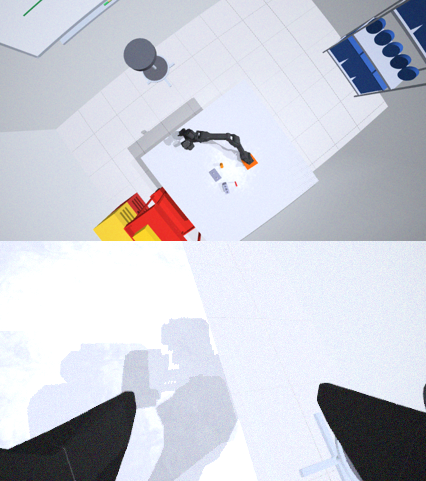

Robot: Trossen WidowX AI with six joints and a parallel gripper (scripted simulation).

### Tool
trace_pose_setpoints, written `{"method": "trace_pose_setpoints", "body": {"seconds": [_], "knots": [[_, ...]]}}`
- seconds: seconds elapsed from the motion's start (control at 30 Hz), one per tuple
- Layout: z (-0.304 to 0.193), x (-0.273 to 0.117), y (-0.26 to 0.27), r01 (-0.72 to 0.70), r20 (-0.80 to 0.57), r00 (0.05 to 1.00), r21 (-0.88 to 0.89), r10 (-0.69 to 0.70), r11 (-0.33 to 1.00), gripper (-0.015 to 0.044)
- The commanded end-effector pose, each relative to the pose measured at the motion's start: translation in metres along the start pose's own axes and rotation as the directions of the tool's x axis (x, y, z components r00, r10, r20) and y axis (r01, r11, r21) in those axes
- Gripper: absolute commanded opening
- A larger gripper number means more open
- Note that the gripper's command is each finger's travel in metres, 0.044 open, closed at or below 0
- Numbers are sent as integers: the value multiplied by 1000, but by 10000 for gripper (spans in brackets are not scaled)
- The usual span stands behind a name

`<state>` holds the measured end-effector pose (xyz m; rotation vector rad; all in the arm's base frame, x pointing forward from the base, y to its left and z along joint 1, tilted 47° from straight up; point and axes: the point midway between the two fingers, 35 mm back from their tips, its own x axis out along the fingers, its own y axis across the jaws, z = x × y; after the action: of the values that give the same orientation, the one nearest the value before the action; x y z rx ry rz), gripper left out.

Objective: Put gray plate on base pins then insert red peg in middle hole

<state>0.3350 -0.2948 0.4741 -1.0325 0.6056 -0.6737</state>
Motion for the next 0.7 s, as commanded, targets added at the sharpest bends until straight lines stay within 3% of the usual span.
{"method": "trace_pose_setpoints", "body": {"seconds": [0.0, 0.37, 0.67], "knots": [[21, 18, 53, -133, -3, 991, 3, 133, 991, 440], [74, 24, 219, -516, -57, 857, -108, 513, 850, 440], [104, -22, 369, -753, -260, 658, -220, 707, 620, 440]]}}
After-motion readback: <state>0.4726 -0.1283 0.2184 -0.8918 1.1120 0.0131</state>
